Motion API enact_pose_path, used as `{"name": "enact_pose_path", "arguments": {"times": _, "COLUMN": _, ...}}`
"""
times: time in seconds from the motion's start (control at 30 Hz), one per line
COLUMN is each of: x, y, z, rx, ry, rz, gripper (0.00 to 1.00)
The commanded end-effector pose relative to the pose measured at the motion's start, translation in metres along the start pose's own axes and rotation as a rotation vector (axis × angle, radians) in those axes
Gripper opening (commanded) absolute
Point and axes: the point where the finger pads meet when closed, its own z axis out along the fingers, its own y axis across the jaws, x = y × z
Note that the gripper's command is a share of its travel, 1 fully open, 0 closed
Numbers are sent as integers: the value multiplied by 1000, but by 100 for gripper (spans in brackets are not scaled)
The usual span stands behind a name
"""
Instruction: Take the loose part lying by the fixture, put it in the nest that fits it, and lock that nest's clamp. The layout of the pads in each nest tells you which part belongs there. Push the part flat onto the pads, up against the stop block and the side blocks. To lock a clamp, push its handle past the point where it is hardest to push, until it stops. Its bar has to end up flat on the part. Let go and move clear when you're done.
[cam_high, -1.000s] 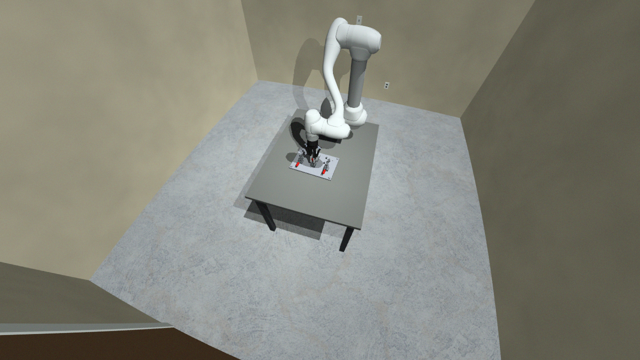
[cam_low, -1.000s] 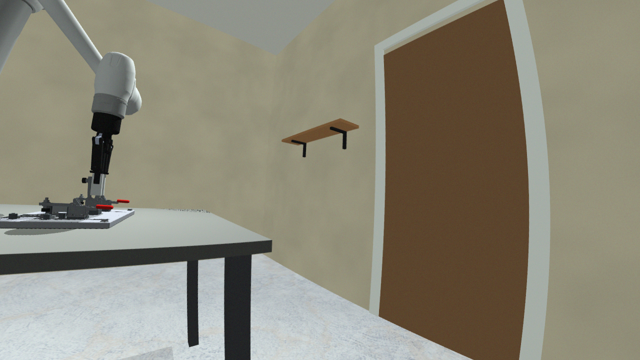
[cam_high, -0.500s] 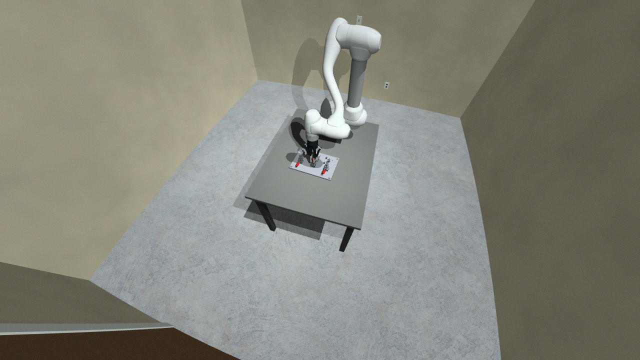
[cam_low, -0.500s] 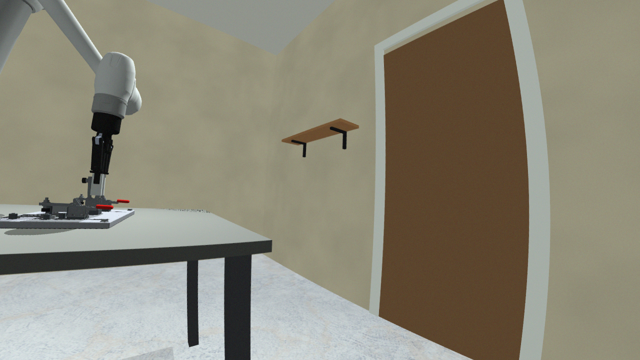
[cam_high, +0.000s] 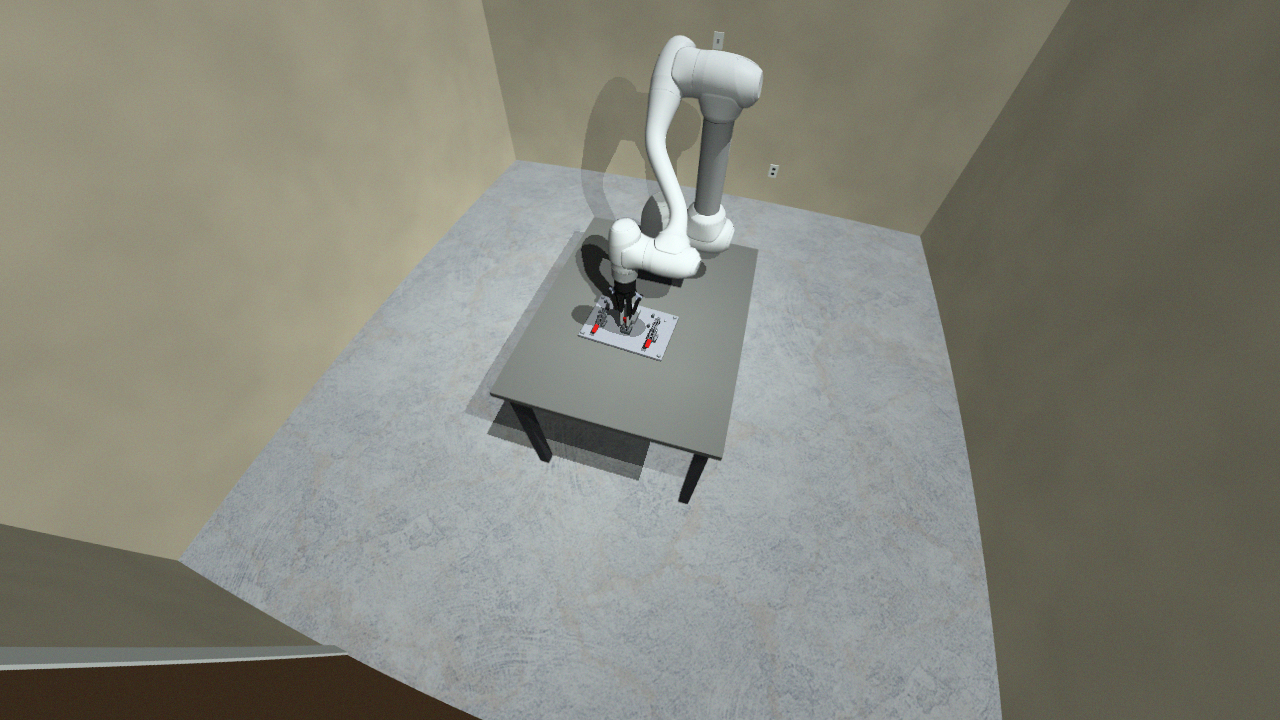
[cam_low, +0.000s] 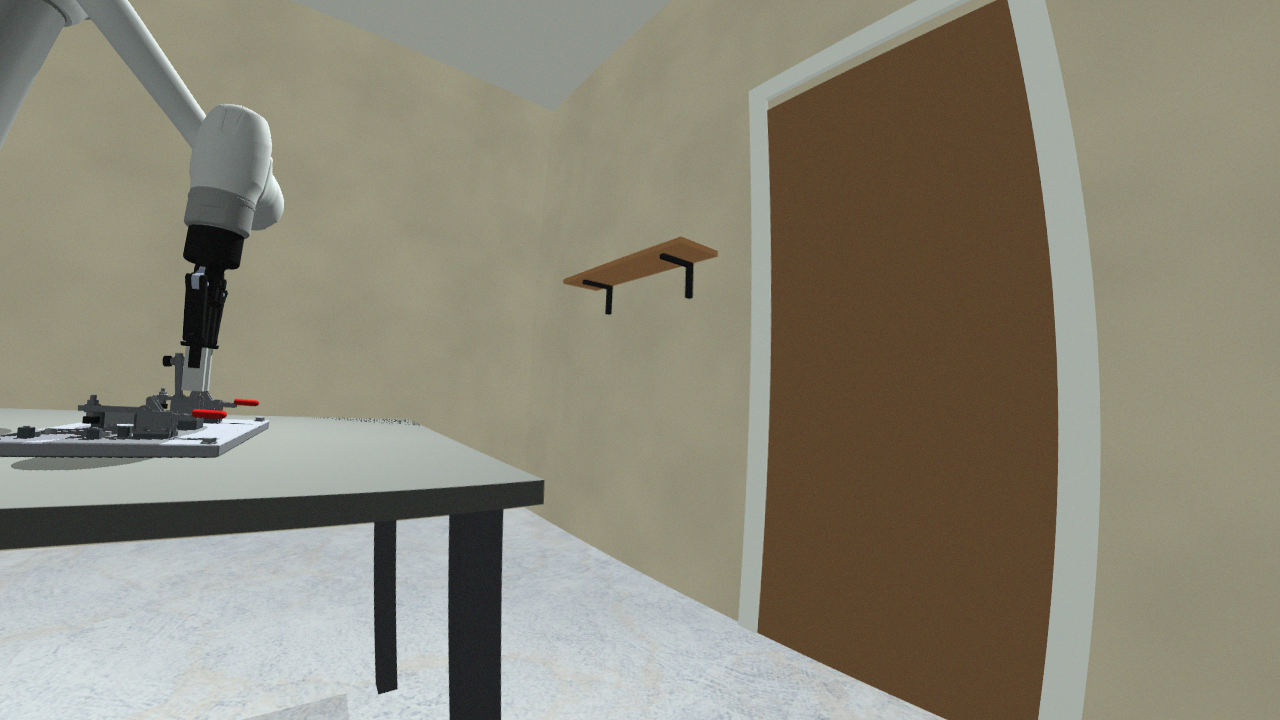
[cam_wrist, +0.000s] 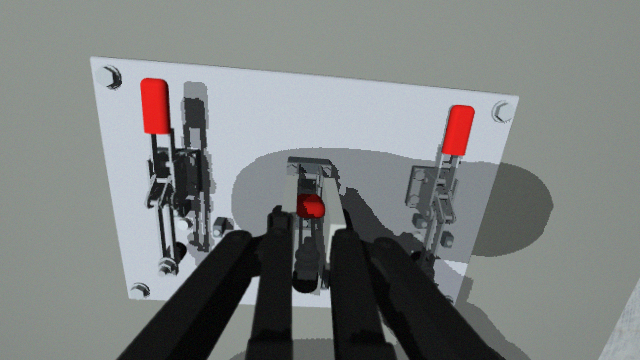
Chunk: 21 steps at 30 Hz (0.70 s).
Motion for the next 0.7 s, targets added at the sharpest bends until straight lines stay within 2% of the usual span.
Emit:
{"name": "enact_pose_path", "arguments": {"times": 0.0, "x": 1, "y": 0, "z": 0, "rx": 0, "ry": 1, "rz": 0, "gripper": 10}}
{"name": "enact_pose_path", "arguments": {"times": 0.67, "x": 15, "y": 0, "z": 2, "rx": 0, "ry": 1, "rz": 0, "gripper": 10}}
